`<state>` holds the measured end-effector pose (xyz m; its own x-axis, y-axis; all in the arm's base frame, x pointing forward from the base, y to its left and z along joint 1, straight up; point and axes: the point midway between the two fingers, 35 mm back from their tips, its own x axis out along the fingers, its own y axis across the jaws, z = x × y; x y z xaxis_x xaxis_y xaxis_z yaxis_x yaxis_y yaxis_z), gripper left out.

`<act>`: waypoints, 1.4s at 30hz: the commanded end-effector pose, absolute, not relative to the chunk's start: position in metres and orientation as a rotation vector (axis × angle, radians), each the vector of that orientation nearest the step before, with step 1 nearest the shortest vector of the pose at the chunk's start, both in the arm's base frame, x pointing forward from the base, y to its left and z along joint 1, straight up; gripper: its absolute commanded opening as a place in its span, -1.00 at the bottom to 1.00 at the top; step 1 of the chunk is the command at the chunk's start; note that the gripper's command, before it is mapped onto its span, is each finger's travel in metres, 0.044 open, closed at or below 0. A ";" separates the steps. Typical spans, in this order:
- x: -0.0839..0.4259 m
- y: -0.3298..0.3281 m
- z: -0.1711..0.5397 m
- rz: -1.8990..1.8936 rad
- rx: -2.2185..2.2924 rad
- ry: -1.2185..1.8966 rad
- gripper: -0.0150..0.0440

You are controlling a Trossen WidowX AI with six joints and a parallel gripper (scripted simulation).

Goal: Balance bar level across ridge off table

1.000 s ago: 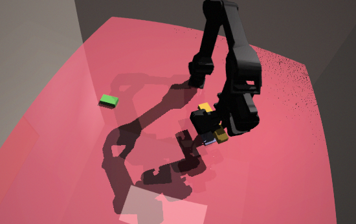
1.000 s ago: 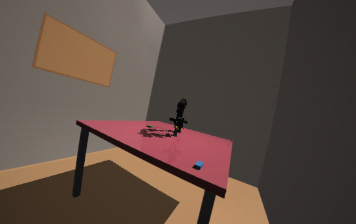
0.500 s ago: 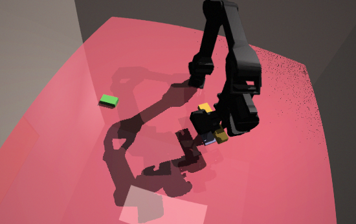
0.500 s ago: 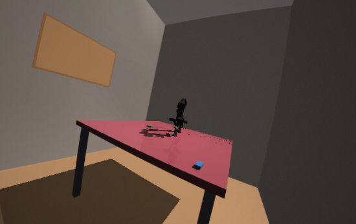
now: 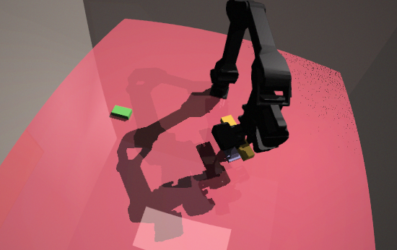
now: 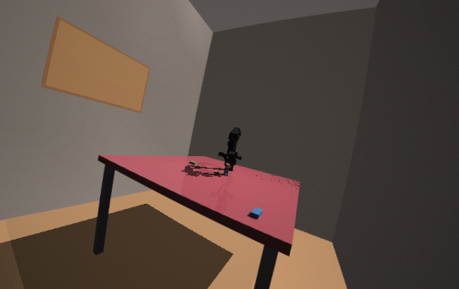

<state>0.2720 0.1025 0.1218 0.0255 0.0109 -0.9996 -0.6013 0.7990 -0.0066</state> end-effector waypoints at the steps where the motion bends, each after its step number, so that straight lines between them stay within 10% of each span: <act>1: 0.272 0.102 0.121 0.503 -0.502 1.483 -0.49; 42: 0.272 0.102 0.118 0.503 -0.502 1.483 -0.49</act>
